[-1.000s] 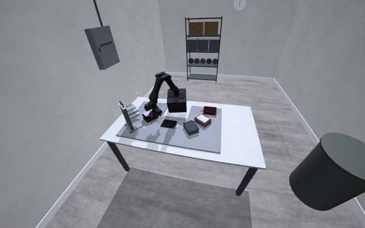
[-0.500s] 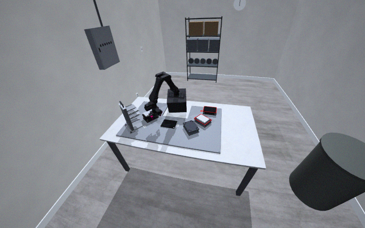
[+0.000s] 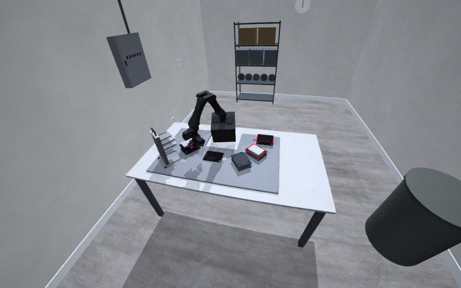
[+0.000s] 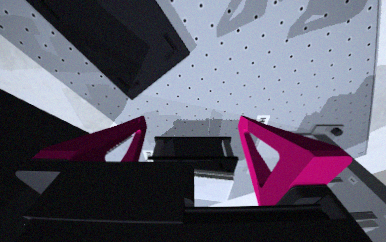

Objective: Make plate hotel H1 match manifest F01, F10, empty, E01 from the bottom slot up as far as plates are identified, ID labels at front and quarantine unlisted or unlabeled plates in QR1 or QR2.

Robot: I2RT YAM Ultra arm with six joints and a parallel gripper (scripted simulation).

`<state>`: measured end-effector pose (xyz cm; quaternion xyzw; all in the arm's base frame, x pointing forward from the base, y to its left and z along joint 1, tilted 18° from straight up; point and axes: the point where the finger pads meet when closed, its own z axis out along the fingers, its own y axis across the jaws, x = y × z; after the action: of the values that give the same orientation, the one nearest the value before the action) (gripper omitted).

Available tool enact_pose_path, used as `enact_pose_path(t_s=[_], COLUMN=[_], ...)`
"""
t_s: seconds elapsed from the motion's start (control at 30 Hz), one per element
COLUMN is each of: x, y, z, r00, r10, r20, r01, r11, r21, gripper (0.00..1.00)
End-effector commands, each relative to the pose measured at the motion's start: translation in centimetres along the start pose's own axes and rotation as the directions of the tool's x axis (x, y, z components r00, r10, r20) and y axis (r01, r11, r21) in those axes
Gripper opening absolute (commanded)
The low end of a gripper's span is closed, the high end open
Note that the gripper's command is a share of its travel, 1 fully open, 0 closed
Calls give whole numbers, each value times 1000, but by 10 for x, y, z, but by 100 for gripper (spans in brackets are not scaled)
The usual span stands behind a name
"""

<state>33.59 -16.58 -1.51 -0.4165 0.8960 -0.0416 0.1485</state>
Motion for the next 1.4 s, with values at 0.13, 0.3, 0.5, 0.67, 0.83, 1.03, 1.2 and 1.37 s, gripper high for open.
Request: enact_pose_path(t_s=[0.13, 0.3, 0.5, 0.67, 0.83, 1.03, 1.2, 1.37], x=[-1, -1, -1, -1, -1, -1, -1, -1], y=[-3, -3, -3, -3, -3, -3, -3, -3], z=[-3, -3, -3, -8, -16, -23, -31, -40], r00=[1000, 1000, 1000, 1000, 1000, 1000, 1000, 1000], r10=[0, 0, 0, 0, 0, 0, 0, 0], r20=[2, 2, 2, 2, 2, 2, 2, 2], r01=[0, 0, 0, 0, 0, 0, 0, 0], r11=[1000, 1000, 1000, 1000, 1000, 1000, 1000, 1000], r21=[11, 11, 11, 11, 11, 11, 11, 11], gripper=[100, 100, 100, 100, 100, 100, 100, 100])
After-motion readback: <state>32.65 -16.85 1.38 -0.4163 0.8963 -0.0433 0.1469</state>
